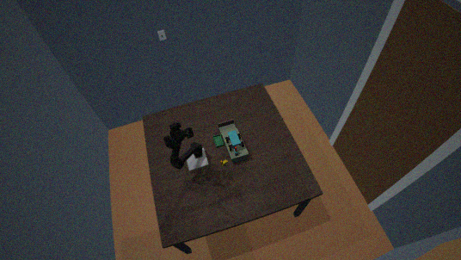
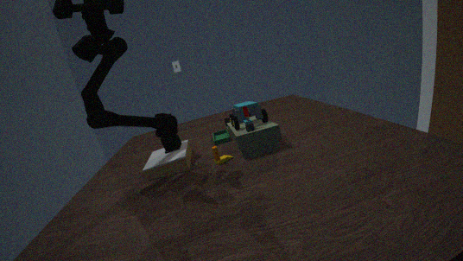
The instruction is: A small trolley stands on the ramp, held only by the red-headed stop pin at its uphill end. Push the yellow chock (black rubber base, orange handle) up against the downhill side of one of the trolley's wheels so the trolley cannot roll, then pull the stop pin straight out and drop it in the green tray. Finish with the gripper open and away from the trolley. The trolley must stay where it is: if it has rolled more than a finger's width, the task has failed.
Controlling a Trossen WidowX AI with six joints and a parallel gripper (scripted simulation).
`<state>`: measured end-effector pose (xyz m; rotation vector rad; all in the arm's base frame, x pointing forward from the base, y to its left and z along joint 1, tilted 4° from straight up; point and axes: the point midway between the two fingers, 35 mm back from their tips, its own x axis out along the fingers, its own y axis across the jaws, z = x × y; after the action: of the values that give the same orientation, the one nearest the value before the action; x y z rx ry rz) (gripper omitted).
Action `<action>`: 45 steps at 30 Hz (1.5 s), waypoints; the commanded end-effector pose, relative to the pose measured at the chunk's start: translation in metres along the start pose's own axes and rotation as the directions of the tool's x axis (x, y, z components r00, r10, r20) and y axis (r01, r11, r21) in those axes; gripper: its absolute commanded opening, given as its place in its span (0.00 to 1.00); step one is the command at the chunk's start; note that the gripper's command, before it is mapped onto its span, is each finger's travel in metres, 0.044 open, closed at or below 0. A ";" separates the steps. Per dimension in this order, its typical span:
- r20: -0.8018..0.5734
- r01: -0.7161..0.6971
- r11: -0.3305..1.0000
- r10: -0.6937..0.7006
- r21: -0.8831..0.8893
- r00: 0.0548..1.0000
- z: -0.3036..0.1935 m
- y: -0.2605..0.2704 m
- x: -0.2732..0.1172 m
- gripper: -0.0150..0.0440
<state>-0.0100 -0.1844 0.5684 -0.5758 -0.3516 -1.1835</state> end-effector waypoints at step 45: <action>-0.432 0.072 -0.558 0.711 -0.827 0.554 -0.124 0.396 -0.070 0.58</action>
<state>0.3299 -0.0831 0.3765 -2.4611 0.6383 -0.1037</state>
